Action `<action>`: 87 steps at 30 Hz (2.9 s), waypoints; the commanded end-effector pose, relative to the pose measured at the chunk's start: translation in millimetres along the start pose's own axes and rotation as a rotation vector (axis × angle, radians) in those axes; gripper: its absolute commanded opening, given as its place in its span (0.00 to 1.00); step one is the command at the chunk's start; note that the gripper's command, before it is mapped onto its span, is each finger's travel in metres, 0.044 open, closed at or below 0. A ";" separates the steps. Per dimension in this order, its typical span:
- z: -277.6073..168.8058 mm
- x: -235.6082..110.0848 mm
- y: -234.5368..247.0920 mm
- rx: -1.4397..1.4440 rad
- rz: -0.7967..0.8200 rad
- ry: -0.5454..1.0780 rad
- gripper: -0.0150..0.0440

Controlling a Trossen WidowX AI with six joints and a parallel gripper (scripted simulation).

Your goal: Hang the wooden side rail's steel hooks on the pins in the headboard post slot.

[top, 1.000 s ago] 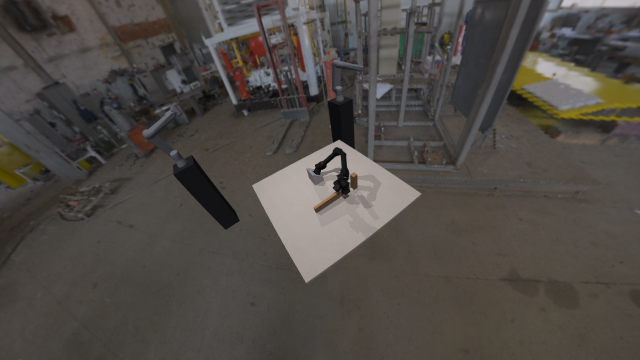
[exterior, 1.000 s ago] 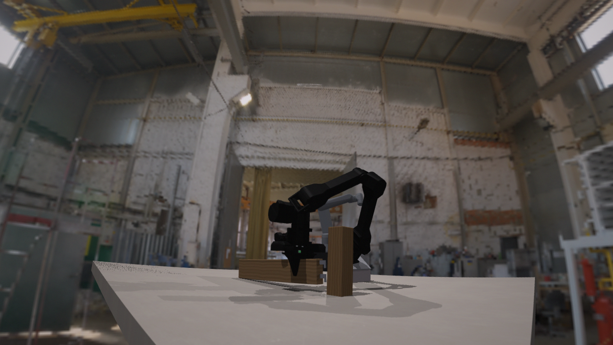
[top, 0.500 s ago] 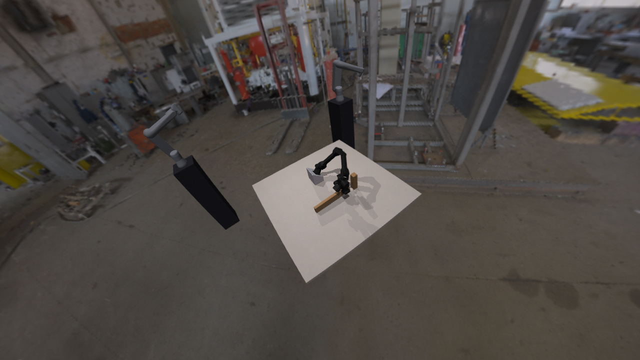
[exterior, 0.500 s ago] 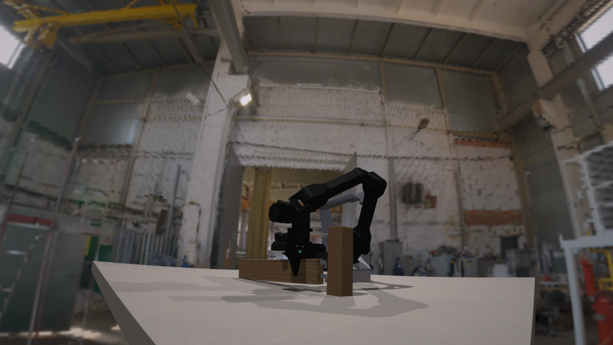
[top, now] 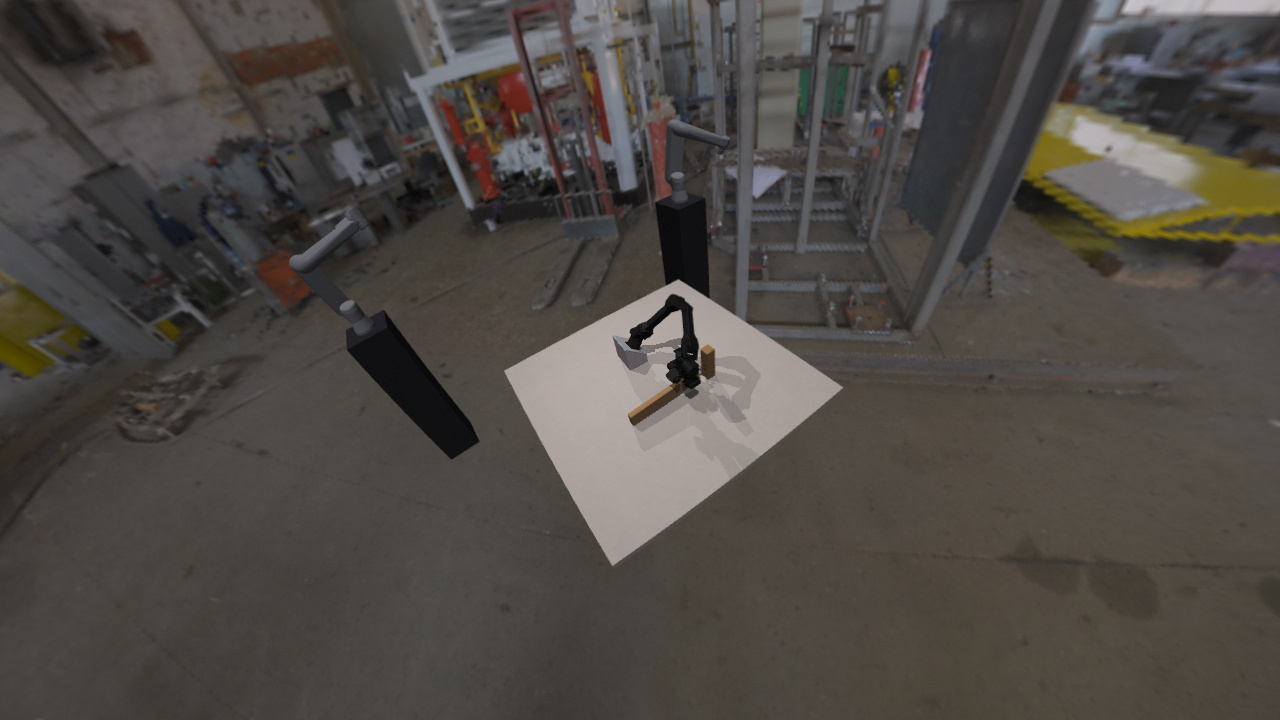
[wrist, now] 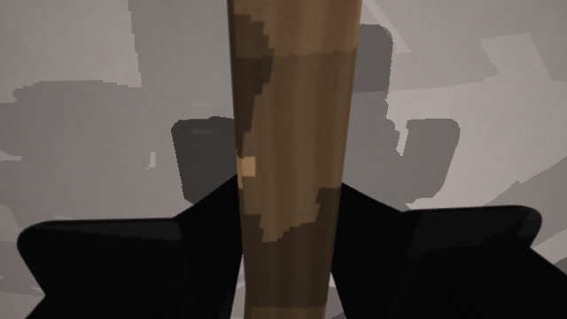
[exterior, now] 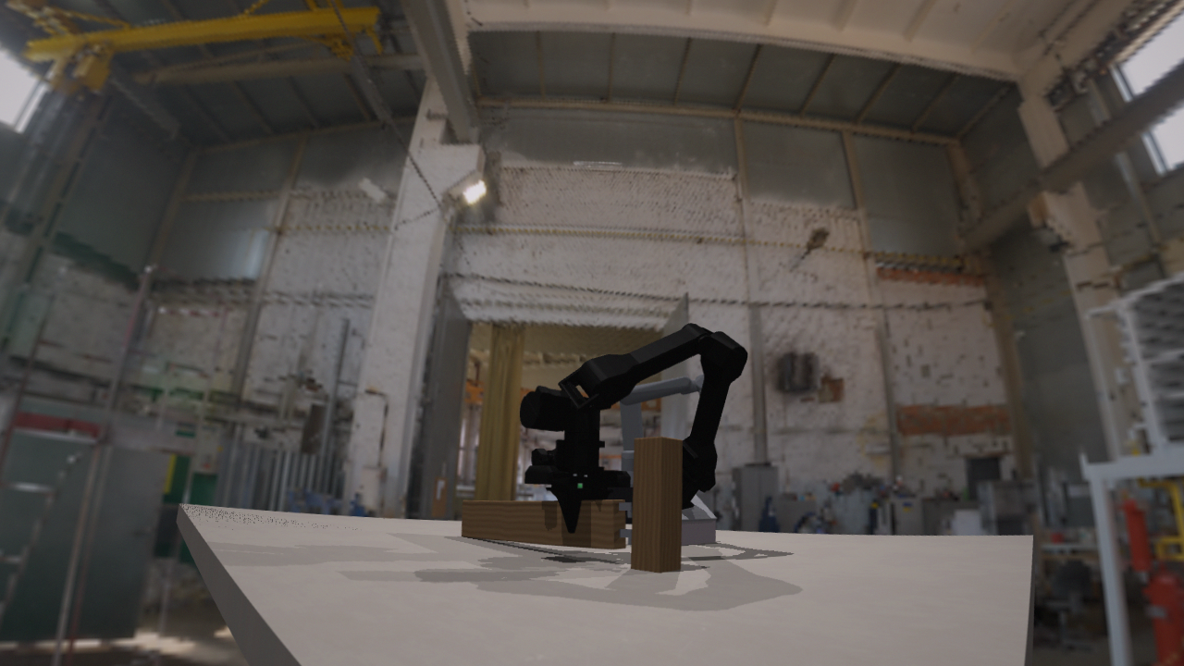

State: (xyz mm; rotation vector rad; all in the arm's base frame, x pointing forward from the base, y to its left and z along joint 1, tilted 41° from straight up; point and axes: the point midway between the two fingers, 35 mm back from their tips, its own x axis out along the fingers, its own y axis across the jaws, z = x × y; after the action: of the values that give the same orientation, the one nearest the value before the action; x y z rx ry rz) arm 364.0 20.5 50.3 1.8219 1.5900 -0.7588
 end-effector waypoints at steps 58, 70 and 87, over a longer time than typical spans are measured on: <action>-7.7 -3.5 2.0 0.002 0.009 -0.002 0.25; -9.1 -3.6 0.9 0.002 0.009 -0.002 0.25; -11.0 -3.4 2.8 0.002 0.009 -0.002 0.25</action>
State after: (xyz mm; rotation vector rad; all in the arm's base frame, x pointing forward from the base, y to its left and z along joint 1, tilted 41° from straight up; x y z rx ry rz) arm 364.6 27.7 56.5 1.8216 1.5904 -0.7599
